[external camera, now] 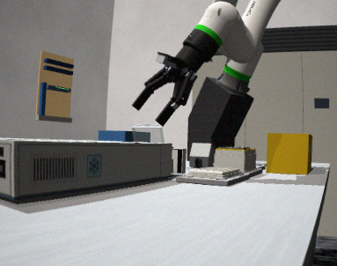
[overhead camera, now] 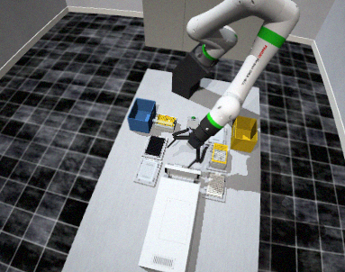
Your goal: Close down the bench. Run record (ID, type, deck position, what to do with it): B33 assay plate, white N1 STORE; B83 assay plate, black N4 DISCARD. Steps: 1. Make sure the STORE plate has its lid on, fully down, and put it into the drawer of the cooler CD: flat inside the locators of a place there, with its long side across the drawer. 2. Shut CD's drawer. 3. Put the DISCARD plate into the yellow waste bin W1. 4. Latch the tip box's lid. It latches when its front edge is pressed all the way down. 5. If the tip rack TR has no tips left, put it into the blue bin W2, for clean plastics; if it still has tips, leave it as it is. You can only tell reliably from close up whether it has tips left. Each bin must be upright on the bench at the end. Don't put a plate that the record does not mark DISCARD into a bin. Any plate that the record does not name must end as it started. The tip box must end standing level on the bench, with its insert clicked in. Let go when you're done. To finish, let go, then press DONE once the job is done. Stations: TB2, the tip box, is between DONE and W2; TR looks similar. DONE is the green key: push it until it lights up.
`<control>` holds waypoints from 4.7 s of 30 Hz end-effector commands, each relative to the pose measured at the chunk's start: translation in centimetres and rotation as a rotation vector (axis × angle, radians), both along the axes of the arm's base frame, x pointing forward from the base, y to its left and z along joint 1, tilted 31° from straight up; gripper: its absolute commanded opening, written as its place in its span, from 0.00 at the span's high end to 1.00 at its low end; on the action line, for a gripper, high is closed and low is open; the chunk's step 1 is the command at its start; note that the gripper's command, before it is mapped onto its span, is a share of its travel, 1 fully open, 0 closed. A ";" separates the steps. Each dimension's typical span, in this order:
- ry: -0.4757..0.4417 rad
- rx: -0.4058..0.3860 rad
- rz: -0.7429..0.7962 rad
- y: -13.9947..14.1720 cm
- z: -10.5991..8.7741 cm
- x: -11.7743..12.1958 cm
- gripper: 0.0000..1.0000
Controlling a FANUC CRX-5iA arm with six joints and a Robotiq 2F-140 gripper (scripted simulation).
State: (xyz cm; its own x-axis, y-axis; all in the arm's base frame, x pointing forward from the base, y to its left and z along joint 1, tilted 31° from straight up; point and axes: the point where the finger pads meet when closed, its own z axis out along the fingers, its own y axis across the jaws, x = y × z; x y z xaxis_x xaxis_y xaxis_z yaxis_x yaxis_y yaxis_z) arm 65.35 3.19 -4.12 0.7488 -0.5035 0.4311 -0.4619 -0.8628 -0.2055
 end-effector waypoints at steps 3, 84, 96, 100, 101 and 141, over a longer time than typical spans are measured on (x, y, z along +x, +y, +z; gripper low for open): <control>-0.001 0.000 -0.001 -0.1 0.1 0.0 0.00; 0.328 0.116 0.291 -11.5 1.1 -17.2 0.90; 0.276 0.244 0.463 -6.7 3.0 -18.8 0.90; 0.245 0.280 0.518 -5.1 3.9 -18.9 0.90; 0.245 0.280 0.518 -5.1 3.9 -18.9 0.90; 0.171 0.360 0.606 -5.4 2.8 -18.5 0.90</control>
